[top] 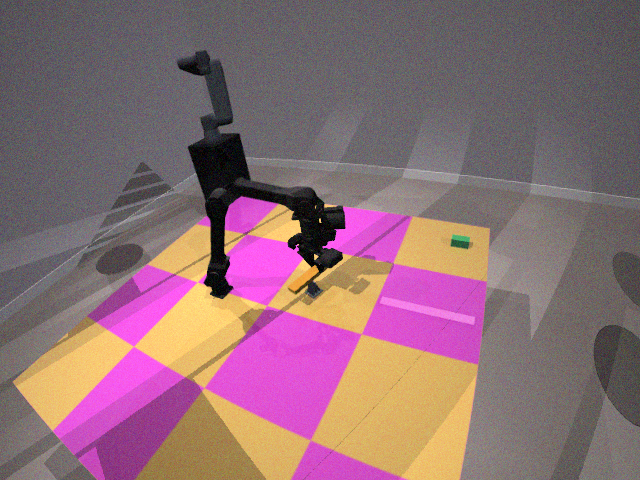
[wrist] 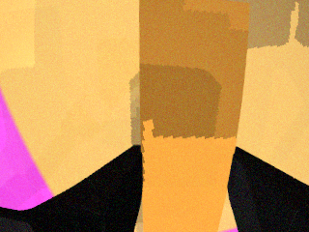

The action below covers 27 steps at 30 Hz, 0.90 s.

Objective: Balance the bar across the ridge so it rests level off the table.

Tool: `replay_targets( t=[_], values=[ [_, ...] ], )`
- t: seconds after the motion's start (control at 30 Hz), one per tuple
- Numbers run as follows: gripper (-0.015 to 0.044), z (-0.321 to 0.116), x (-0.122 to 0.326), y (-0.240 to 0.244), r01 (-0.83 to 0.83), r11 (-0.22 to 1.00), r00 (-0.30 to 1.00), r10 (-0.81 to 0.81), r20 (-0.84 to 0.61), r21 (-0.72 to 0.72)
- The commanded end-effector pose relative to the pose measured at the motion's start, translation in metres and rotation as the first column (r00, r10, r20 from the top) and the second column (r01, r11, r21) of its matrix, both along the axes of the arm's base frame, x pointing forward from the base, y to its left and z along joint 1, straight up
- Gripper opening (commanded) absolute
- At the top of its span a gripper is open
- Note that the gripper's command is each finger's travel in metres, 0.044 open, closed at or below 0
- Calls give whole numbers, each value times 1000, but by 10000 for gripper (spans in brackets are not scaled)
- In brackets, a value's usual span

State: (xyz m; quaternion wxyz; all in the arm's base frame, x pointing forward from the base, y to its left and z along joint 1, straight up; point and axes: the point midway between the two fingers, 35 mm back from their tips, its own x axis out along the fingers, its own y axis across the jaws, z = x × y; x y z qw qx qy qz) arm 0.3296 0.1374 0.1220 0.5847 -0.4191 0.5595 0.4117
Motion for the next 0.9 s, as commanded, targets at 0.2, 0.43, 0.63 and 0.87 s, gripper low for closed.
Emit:
replay_targets(
  t=[0.2, 0.43, 0.63, 0.87],
  values=[
    [0, -11, -1, -1, 4, 1000, 1000, -4, -5, 0],
    [0, -11, -1, -1, 4, 1000, 1000, -4, -5, 0],
    [0, -11, -1, -1, 4, 1000, 1000, -4, -5, 0],
    [0, -11, -1, -1, 4, 1000, 1000, -4, -5, 0]
  ],
)
